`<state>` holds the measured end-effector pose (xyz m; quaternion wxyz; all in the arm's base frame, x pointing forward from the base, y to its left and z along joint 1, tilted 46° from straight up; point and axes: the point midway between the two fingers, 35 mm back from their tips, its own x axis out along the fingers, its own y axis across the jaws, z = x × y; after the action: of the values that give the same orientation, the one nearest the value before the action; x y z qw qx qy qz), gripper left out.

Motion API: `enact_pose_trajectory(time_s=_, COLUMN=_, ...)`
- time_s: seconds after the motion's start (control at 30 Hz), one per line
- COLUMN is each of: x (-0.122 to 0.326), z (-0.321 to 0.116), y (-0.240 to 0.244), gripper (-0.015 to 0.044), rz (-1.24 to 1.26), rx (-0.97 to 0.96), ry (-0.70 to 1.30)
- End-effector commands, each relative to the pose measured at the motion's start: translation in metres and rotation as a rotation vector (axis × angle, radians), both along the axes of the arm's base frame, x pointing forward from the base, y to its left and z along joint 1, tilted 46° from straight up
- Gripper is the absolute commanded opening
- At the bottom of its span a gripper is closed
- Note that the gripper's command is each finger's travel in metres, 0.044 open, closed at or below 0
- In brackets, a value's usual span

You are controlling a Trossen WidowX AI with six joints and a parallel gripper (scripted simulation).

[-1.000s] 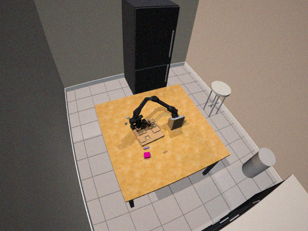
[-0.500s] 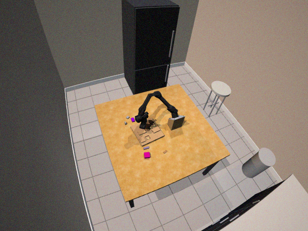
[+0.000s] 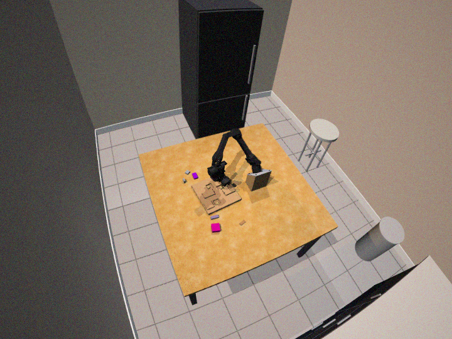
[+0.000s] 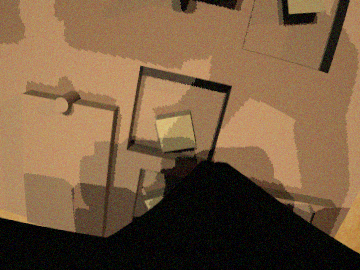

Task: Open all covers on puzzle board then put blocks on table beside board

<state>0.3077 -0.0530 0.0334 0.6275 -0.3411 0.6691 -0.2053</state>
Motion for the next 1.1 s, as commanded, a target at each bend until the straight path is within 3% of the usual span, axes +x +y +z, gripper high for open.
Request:
enact_pose_trajectory(time_s=0.0, x=-0.012, z=-0.002, y=0.000, gripper=0.0000, rz=0.222, rx=-0.003, ry=0.227)
enact_pose_trajectory(time_s=0.57, x=-0.064, z=-0.008, y=-0.002, gripper=0.0000, rz=1.382, rx=-0.037, ry=1.416)
enact_pose_trajectory(time_s=1.07, x=-0.070, z=-0.010, y=-0.001, gripper=0.0000, rz=1.426, rx=-0.038, ry=1.462)
